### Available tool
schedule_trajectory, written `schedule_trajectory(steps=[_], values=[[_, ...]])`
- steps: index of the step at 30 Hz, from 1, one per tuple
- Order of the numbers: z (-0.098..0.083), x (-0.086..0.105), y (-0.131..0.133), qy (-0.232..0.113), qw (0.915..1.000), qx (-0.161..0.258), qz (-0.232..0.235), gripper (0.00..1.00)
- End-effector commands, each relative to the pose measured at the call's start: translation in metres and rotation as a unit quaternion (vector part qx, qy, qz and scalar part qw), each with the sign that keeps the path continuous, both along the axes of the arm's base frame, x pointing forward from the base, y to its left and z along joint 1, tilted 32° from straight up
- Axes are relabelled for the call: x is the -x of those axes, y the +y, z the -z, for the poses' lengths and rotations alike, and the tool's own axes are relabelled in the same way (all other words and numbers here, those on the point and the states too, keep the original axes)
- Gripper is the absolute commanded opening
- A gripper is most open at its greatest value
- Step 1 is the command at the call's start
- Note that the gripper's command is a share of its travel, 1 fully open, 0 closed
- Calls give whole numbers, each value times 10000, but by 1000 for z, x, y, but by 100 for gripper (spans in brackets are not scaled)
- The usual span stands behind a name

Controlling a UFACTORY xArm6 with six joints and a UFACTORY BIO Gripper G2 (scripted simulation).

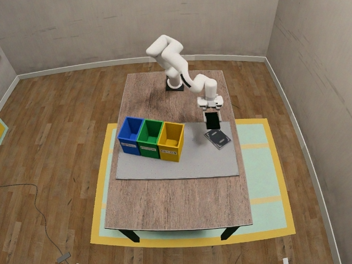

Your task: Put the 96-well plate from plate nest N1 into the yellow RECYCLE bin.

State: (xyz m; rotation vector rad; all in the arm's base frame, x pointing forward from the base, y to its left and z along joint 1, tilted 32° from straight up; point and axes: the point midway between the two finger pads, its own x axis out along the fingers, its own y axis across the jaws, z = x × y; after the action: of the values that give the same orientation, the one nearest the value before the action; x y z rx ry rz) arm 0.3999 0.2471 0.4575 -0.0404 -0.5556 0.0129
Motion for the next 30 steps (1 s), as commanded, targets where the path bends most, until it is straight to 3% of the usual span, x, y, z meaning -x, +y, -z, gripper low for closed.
schedule_trajectory(steps=[1, 3, 30], values=[[-5, -5, -16, -81, 9959, -462, 776, 0], [-7, -6, -22, -91, 9932, -597, 991, 0], [-19, -24, -96, -94, 9933, -594, 991, 0]])
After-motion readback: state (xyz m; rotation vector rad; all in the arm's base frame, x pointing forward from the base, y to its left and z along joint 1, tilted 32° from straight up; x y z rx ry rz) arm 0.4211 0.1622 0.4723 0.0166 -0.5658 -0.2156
